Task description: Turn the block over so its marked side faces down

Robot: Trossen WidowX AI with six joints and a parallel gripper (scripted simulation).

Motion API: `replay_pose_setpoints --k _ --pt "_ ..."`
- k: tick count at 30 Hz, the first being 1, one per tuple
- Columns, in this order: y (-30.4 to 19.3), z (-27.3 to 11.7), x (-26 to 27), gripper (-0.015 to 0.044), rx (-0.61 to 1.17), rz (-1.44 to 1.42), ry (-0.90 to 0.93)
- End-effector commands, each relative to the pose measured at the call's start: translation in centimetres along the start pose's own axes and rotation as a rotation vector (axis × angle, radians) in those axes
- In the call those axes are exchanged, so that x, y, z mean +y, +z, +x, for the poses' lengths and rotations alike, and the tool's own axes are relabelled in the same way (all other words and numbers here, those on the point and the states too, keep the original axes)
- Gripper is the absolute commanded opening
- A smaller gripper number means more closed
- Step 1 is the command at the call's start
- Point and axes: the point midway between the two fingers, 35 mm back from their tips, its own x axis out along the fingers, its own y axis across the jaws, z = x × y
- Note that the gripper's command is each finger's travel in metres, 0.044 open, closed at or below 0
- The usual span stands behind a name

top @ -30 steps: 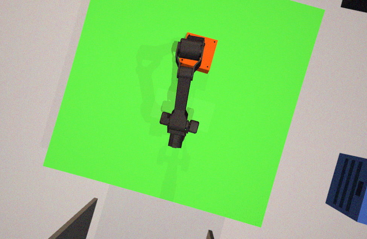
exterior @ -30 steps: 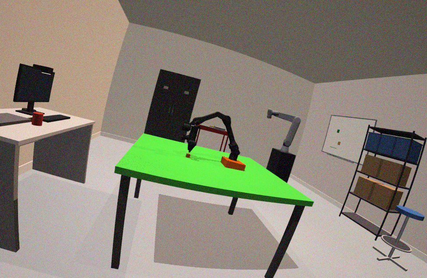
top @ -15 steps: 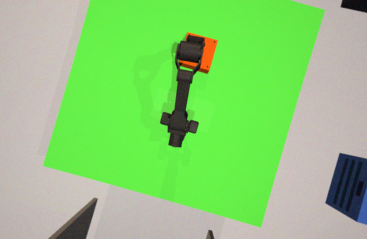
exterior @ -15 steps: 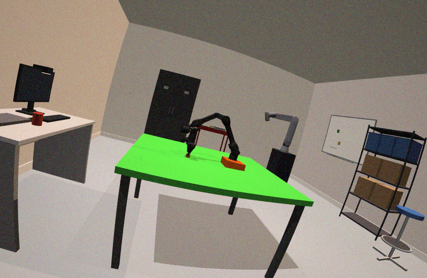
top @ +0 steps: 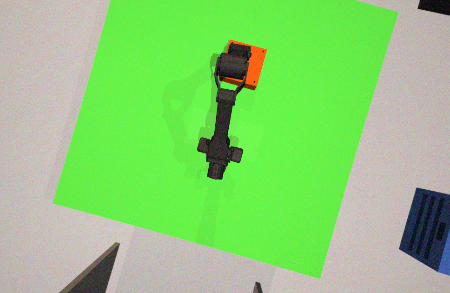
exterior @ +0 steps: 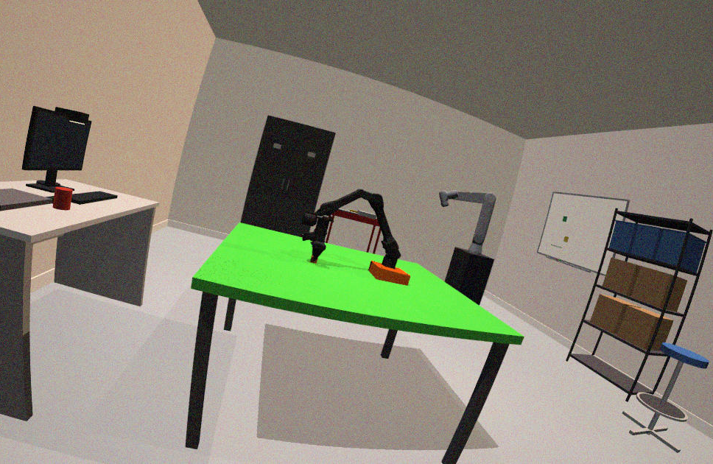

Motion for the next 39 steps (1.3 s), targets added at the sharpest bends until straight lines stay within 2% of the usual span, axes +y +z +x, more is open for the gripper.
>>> replay_pose_setpoints --k 1,6,21,22,27,33,39 --pt "-0.2 0.4 0.1 0.0256 0.010 0.000 0.004" --pt "-0.2 0.4 0.1 0.0125 0.010 0.000 0.004" --pt "-0.2 0.4 0.1 0.0025 0.010 0.000 0.004" --pt "-0.2 0.3 0.1 0.0000 0.010 0.000 0.004" --pt "-0.2 -2.5 0.1 0.0000 0.010 0.000 0.004" --pt "-0.1 -2.6 0.1 0.0000 0.000 -0.001 0.004" --pt "0.1 -2.1 0.1 0.0000 -0.084 -0.002 0.004"
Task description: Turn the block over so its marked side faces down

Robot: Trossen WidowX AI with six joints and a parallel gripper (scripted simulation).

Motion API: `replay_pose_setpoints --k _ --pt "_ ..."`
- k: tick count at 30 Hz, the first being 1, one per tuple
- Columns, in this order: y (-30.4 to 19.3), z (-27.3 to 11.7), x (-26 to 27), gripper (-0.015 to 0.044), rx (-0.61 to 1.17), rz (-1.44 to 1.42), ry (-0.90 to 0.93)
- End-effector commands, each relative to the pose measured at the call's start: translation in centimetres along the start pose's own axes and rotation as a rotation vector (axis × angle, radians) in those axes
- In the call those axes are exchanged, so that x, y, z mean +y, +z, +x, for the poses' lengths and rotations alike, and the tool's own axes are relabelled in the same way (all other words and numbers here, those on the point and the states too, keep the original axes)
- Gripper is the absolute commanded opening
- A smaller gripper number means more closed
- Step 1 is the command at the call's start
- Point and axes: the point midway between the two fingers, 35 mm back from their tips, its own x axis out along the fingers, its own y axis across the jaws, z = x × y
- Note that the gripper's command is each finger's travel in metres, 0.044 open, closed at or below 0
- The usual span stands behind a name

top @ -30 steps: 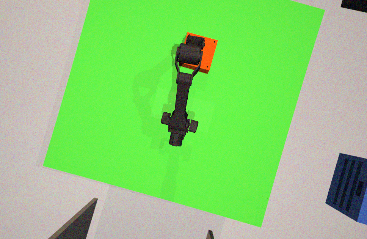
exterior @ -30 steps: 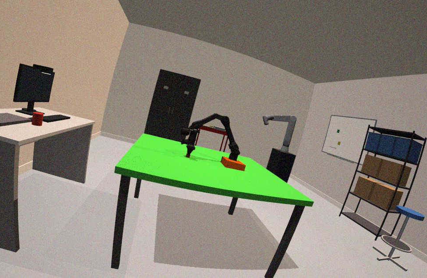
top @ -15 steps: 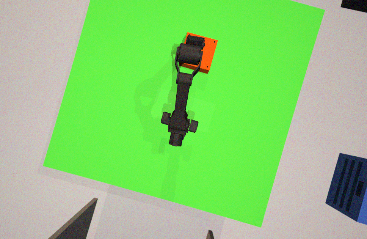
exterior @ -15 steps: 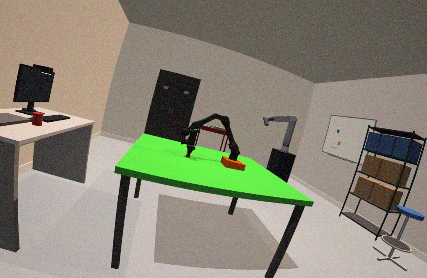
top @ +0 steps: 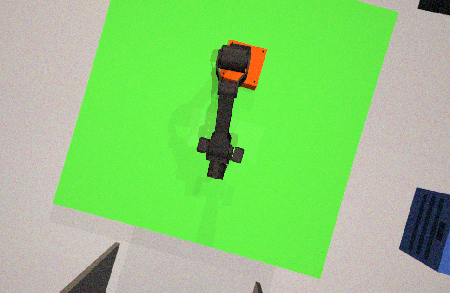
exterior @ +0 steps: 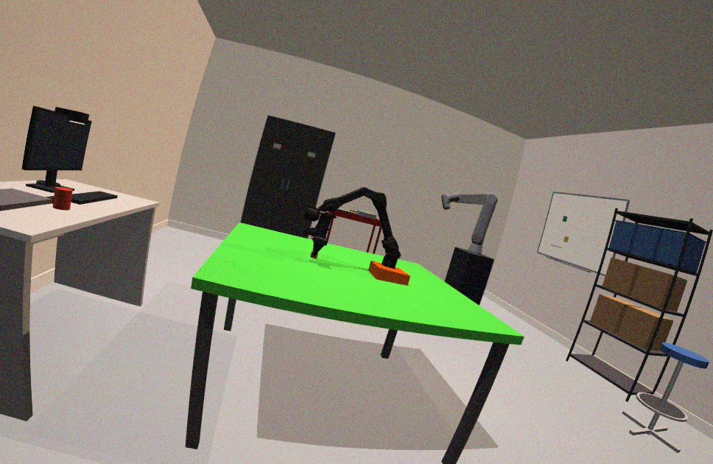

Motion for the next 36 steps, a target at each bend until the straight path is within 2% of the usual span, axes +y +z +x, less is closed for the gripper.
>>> replay_pose_setpoints --k 1,36 --pt "-0.2 0.2 0.0 0.0000 -0.043 0.000 -0.002" --pt "-0.6 1.5 0.0 0.0000 -0.505 0.000 -0.002"
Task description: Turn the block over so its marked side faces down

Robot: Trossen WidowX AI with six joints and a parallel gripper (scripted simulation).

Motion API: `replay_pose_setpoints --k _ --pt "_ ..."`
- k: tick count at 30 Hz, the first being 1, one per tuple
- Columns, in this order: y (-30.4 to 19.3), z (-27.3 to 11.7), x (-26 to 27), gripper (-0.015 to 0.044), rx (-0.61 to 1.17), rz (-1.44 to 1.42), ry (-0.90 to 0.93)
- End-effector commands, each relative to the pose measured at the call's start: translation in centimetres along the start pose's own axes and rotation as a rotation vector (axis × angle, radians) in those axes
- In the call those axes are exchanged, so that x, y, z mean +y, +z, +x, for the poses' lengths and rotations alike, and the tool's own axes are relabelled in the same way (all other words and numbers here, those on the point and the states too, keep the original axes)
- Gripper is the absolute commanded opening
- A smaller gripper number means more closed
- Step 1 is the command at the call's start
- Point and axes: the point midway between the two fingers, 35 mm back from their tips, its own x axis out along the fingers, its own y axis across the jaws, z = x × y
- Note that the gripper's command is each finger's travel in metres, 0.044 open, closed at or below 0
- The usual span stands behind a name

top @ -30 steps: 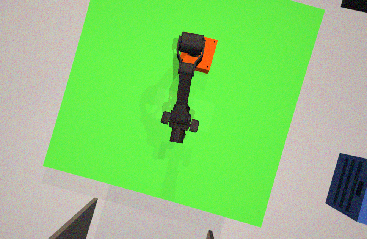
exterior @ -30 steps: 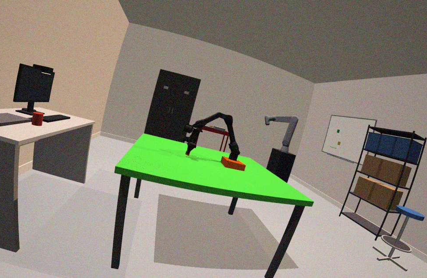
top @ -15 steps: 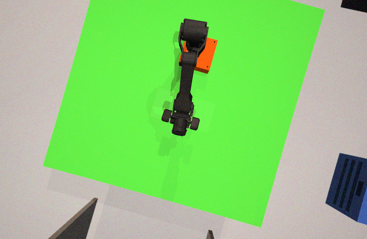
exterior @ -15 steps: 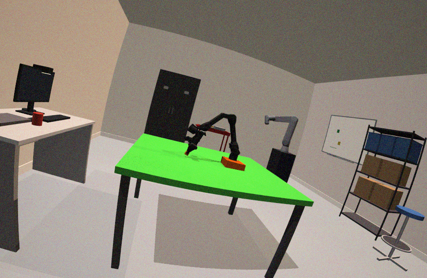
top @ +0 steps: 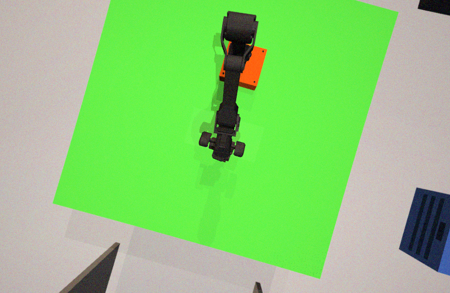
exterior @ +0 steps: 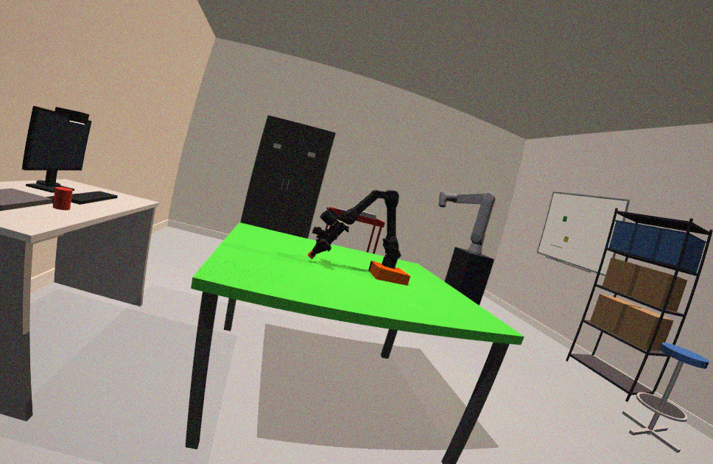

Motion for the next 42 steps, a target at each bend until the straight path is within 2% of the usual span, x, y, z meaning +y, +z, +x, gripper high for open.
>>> replay_pose_setpoints --k 1,15,30,42 --pt "-0.5 0.8 -0.1 0.0000 -0.036 -0.007 -0.005" --pt "-1.1 2.8 0.0 0.0000 -0.250 -0.010 -0.004" --pt "-2.2 2.1 -0.2 0.0000 -0.474 -0.007 -0.005" --pt "-2.2 1.9 -0.2 0.0000 -0.502 -0.007 -0.005"
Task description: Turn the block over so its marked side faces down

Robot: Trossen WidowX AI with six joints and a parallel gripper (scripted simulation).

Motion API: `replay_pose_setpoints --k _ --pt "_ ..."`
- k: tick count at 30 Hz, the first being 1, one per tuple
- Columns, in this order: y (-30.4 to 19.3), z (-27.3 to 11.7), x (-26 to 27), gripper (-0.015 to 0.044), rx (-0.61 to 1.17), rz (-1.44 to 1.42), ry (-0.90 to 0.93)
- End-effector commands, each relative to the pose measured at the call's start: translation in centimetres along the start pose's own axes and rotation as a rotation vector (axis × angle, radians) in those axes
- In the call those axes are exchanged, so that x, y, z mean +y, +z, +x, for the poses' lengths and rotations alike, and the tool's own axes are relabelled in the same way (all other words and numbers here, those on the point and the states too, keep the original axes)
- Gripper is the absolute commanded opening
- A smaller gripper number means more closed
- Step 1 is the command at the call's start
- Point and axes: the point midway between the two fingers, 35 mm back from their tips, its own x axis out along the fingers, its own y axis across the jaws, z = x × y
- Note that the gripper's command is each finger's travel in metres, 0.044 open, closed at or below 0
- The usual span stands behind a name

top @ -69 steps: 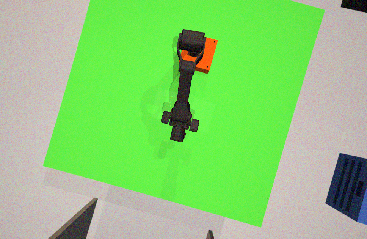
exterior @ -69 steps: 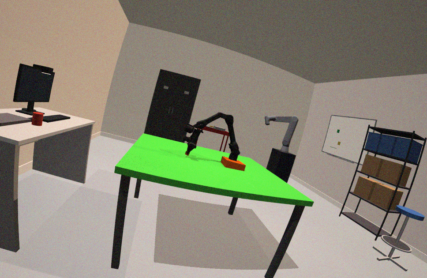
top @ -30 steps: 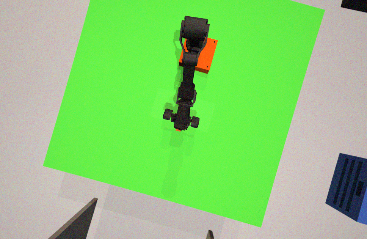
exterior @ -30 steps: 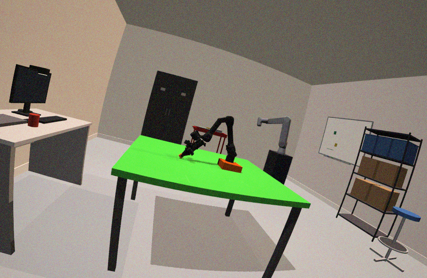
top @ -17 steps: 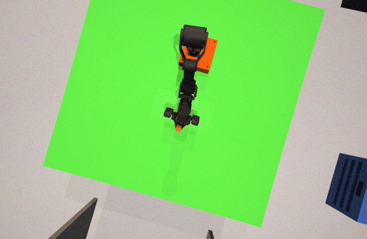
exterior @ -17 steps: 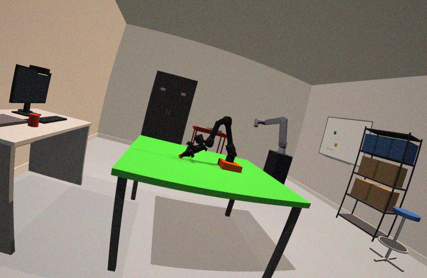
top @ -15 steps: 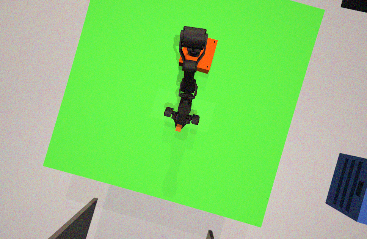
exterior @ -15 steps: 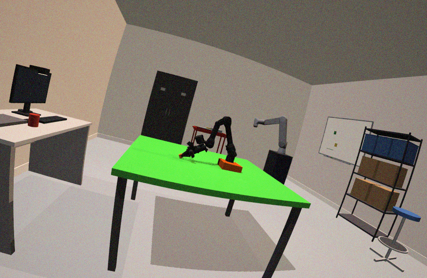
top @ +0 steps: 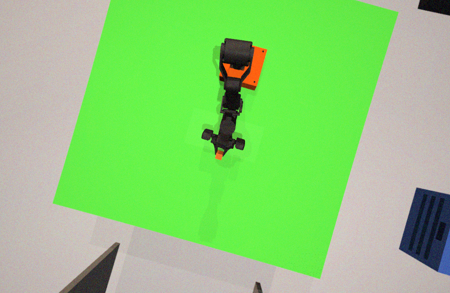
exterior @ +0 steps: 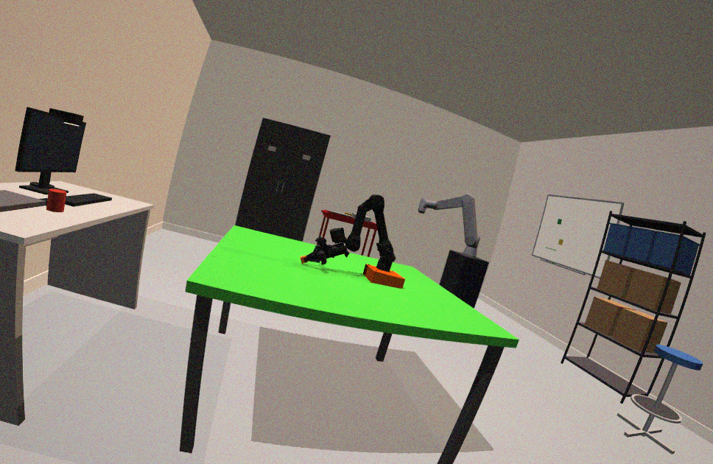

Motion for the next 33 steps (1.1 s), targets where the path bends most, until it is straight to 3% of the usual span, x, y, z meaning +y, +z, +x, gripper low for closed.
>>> replay_pose_setpoints --k 1,7,24,33 --pt "-0.42 -0.07 -0.10 0.0000 0.008 -0.007 -0.006" --pt "-0.42 -0.07 -0.10 0.0000 0.008 -0.007 -0.006" --pt "-0.42 -0.07 -0.10 0.0440 0.008 -0.007 -0.006" --pt "-0.42 -0.07 -0.10 0.0440 0.008 -0.007 -0.006"
